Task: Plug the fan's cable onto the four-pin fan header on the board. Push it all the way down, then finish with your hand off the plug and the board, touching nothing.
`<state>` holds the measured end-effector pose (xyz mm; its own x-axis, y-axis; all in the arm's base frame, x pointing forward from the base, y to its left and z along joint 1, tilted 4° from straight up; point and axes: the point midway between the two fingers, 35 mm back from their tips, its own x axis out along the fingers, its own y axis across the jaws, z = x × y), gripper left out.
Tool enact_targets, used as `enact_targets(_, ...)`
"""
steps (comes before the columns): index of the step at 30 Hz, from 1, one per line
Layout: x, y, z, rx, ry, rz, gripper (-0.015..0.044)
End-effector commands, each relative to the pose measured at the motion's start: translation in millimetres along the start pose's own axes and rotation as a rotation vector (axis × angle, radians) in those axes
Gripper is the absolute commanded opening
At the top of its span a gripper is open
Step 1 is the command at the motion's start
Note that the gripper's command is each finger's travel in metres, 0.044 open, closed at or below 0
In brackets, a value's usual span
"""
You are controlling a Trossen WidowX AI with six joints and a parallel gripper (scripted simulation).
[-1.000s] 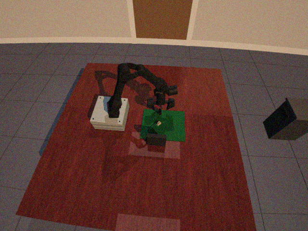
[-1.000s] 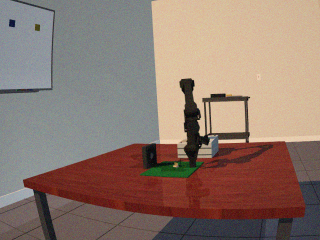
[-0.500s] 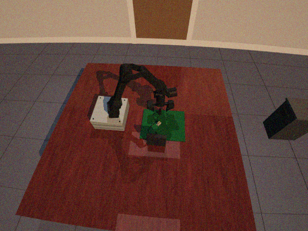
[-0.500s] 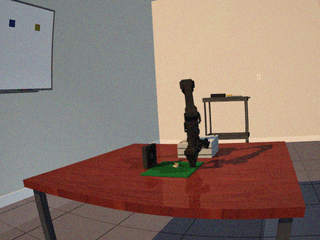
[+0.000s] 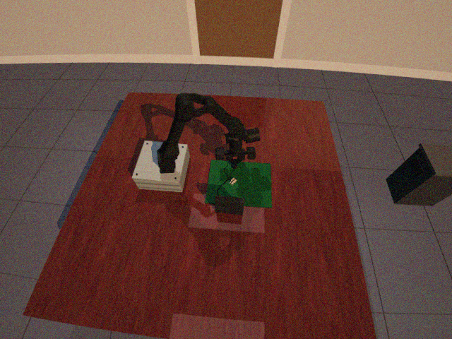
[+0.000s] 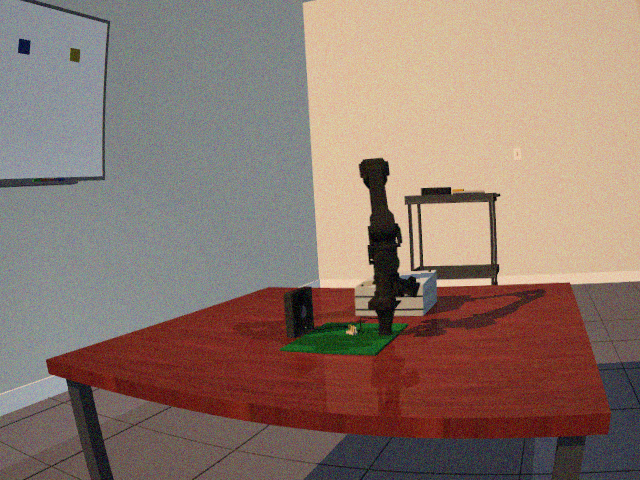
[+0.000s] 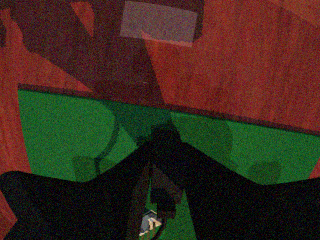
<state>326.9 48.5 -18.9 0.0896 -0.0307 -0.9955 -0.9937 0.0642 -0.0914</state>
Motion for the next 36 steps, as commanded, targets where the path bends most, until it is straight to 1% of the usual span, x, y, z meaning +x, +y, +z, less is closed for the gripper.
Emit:
enact_targets(1, 0, 0, 0, 0.000, 0.000, -0.001, 0.0000)
enact_targets(4, -3, -1, 0, 0.000, 0.000, -0.001, 0.0000)
enact_targets(7, -39, -1, 0, -0.005, 0.001, 0.001, 0.0000)
enact_targets(9, -50, 0, 0, -0.007, 0.001, 0.002, 0.0000)
enact_targets(15, -49, -1, -3, 0.016, 0.001, 0.002, 0.0000)
enact_targets(36, -49, 10, -99, 0.733, 0.012, -0.002, 0.0000)
